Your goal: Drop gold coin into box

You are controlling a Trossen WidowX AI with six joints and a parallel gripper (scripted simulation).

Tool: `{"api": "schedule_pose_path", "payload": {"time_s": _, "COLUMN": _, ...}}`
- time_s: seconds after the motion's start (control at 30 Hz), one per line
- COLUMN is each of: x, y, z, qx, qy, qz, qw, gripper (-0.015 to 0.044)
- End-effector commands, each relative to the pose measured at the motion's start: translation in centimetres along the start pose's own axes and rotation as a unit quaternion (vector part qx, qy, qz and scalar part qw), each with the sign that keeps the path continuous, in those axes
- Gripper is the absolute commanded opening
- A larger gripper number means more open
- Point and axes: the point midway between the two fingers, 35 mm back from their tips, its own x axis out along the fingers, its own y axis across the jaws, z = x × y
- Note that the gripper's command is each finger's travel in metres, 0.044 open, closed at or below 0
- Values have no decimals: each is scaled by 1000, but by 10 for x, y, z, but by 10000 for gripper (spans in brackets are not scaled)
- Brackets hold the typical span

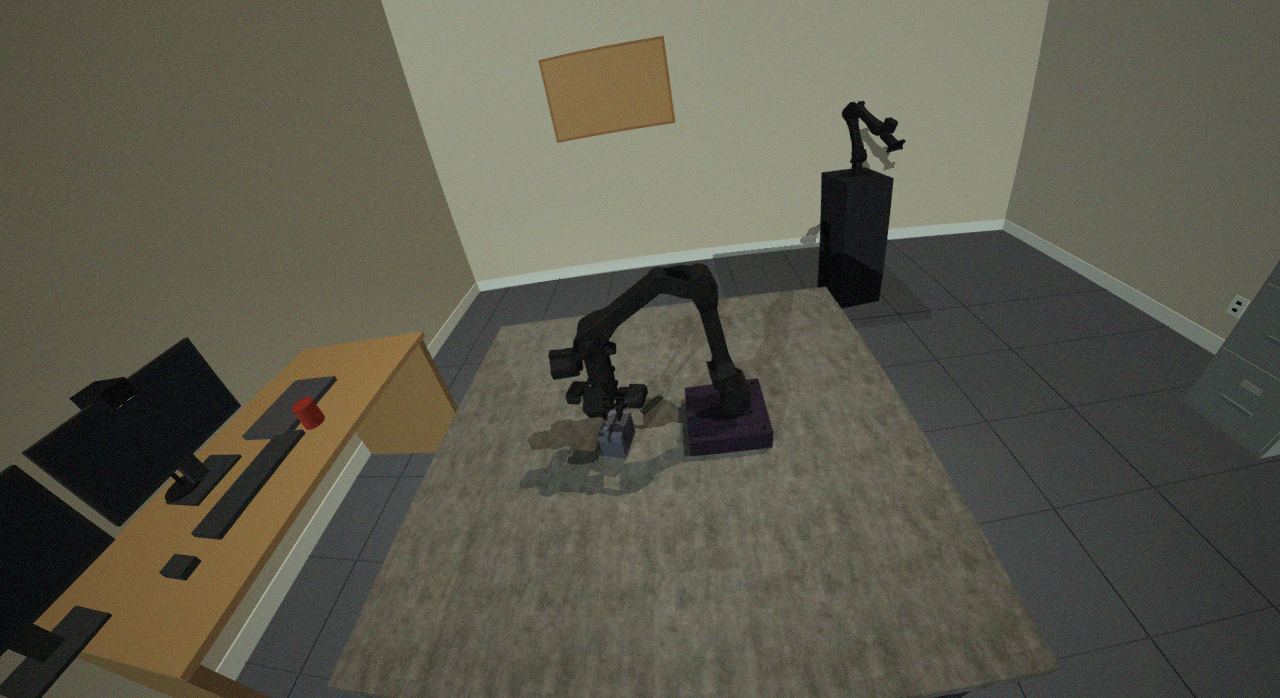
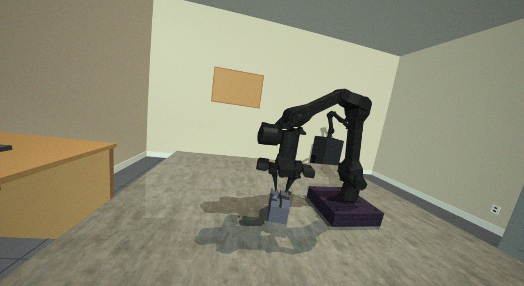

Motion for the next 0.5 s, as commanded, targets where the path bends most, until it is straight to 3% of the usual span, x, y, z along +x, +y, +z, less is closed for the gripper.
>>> {"api": "schedule_pose_path", "payload": {"time_s": 0.0, "x": -1, "y": 0, "z": 0, "qx": 0, "qy": 0, "qz": 0, "qw": 1000, "gripper": 187}}
{"api": "schedule_pose_path", "payload": {"time_s": 0.3, "x": -28, "y": 0, "z": 0, "qx": 1, "qy": 0, "qz": 0, "qw": 1000, "gripper": 423}}
{"api": "schedule_pose_path", "payload": {"time_s": 0.47, "x": -62, "y": 4, "z": -1, "qx": 0, "qy": 1, "qz": 4, "qw": 1000, "gripper": 440}}
